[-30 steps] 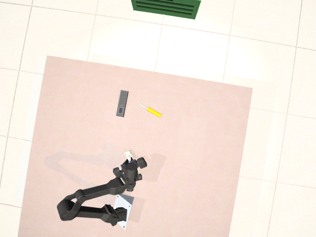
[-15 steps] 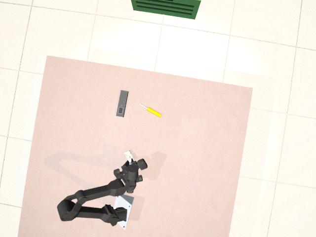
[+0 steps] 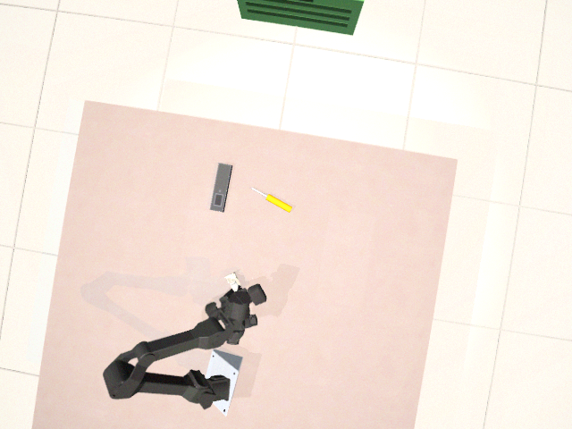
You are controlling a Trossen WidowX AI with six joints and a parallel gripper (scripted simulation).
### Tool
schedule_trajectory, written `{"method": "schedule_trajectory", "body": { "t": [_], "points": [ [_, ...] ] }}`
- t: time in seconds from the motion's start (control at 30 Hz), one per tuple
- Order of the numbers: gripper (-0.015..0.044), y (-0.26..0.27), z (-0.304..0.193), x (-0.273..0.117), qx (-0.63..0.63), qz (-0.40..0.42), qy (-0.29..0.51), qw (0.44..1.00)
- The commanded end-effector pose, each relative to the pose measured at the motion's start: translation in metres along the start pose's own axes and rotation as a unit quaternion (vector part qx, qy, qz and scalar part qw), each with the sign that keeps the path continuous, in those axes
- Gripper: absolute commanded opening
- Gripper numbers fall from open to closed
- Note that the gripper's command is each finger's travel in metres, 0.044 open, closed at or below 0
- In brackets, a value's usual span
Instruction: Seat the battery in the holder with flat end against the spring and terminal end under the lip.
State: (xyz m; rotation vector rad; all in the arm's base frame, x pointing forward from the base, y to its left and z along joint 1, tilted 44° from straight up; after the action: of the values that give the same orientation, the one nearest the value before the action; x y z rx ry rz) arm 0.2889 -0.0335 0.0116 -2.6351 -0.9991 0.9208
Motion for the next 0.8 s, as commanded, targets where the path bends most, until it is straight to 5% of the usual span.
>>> {"method": "schedule_trajectory", "body": {
  "t": [0.0,0.77],
  "points": [
    [0.0072,0.0022,0.0025,0.0026,-0.004,0.004,-0.02,1.0],
    [0.0072,0.0027,-0.0023,0.01,-0.007,-0.007,-0.103,0.995]
  ]
}}
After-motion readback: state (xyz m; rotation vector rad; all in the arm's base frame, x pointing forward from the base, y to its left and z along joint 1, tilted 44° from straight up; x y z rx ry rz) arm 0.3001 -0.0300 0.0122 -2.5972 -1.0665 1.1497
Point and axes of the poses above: the point midway between the two fingers, 35 mm back from their tips, its own x axis out along the fingers, its own y axis across the jaws, z = x × y, the point moved 1 cm from there along -x, back along the fingers, and after that the axes turned 9 degrees about -x, right-handed, at the moved point
